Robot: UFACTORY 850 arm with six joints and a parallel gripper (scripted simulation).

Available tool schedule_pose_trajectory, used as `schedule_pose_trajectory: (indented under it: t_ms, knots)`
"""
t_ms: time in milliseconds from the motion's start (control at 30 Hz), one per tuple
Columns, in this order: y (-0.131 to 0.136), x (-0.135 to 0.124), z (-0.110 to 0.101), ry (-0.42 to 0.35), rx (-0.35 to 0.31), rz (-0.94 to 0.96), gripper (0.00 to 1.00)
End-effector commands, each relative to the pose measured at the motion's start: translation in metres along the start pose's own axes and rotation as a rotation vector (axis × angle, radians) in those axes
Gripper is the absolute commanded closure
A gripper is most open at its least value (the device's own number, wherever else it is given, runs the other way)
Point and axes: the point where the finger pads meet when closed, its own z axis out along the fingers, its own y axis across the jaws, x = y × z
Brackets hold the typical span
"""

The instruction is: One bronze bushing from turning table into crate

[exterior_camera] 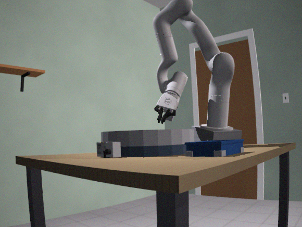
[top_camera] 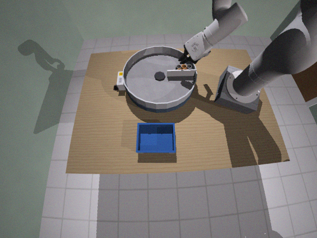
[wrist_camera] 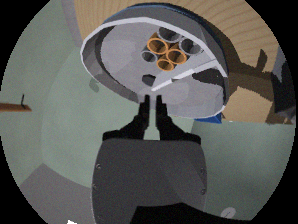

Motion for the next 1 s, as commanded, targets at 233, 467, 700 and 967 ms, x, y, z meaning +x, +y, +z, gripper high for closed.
schedule_pose_trajectory:
  t_ms: [233,467,700,967]
  knots:
    - [-0.011,0.017,-0.003,0.030,0.095,0.341,0.90]
    - [-0.016,0.026,-0.005,0.038,0.143,0.493,0.90]
    - [-0.021,0.036,-0.009,0.041,0.197,0.654,0.90]
    - [-0.023,0.043,-0.011,0.042,0.230,0.748,0.90]
